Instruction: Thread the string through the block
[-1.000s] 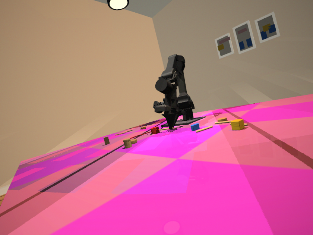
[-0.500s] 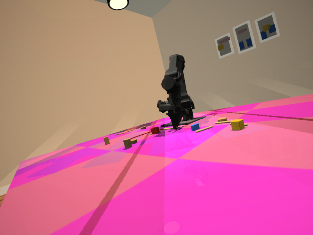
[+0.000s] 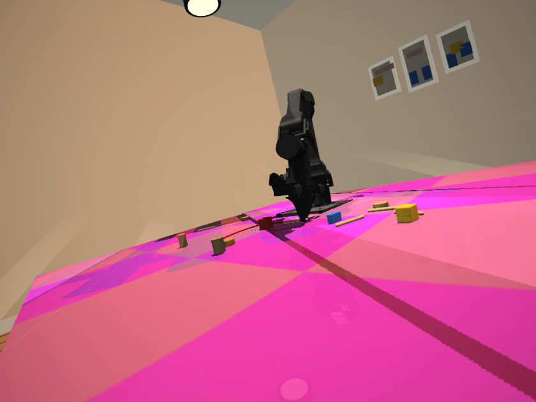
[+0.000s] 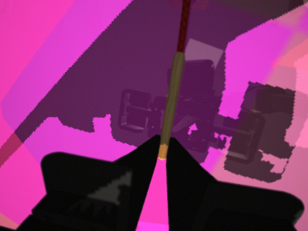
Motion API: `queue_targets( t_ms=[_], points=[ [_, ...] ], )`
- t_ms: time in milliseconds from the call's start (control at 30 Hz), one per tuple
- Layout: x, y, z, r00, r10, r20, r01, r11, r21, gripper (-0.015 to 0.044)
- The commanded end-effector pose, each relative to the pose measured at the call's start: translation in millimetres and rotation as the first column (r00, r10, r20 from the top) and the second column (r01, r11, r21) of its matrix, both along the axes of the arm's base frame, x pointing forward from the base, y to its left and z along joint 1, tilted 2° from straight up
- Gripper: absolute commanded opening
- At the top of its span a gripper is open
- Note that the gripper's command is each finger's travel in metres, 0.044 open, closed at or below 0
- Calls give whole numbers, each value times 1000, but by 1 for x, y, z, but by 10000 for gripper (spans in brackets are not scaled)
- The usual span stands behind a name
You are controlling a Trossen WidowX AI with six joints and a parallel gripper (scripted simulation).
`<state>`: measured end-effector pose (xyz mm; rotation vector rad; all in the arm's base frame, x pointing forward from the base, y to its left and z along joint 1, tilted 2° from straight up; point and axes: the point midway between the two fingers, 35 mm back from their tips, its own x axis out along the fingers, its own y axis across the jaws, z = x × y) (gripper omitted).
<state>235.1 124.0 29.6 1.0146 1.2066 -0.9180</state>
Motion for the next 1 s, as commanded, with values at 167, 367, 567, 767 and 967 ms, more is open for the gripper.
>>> queue_targets(
  t_ms=[167,367,567,767,967],
  points=[
    [2,8,-5,993,-3,-119,-1,999,-34,0],
    [2,8,-5,993,-3,-122,-1,999,-35,0],
    [2,6,-4,994,0,-110,-4,999,-38,157],
    [5,5,66,994,0,-105,-4,999,-37,210],
    [4,5,77,995,0,-104,-4,999,-37,210]
  ],
)
